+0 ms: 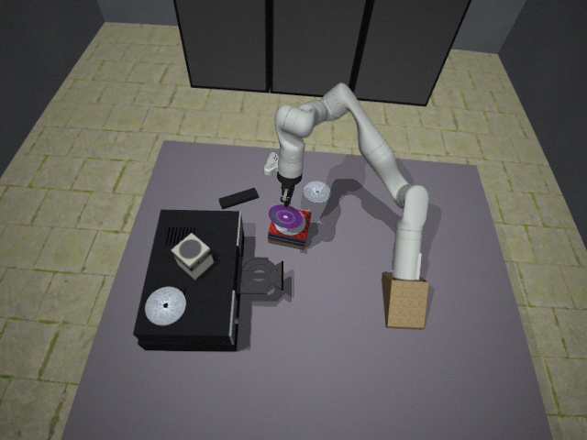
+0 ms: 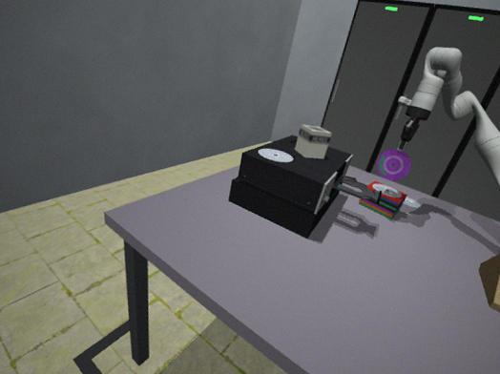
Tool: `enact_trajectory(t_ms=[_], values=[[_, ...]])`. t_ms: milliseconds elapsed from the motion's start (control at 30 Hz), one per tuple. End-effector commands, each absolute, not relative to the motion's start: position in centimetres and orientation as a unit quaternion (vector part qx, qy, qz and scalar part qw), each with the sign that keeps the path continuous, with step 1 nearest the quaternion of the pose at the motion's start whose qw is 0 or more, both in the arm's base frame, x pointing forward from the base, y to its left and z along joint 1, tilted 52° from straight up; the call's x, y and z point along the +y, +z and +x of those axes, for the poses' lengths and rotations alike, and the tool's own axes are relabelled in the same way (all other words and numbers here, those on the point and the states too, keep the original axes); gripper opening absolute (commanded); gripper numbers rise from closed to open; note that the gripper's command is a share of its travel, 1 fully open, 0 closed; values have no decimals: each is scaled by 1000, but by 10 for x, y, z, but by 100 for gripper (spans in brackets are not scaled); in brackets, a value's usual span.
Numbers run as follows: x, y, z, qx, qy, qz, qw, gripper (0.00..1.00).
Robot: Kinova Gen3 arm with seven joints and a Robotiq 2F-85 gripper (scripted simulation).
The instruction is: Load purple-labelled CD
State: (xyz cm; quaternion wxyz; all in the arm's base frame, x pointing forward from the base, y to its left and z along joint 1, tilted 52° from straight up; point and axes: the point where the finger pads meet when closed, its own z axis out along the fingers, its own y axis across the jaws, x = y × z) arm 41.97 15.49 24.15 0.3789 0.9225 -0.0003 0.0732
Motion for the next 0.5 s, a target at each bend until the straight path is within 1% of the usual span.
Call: enact_trajectory(t_ms=[0, 467], values=[[162, 245, 416, 7, 69, 923, 378, 11], [170, 251, 415, 8, 69, 923, 378, 11]])
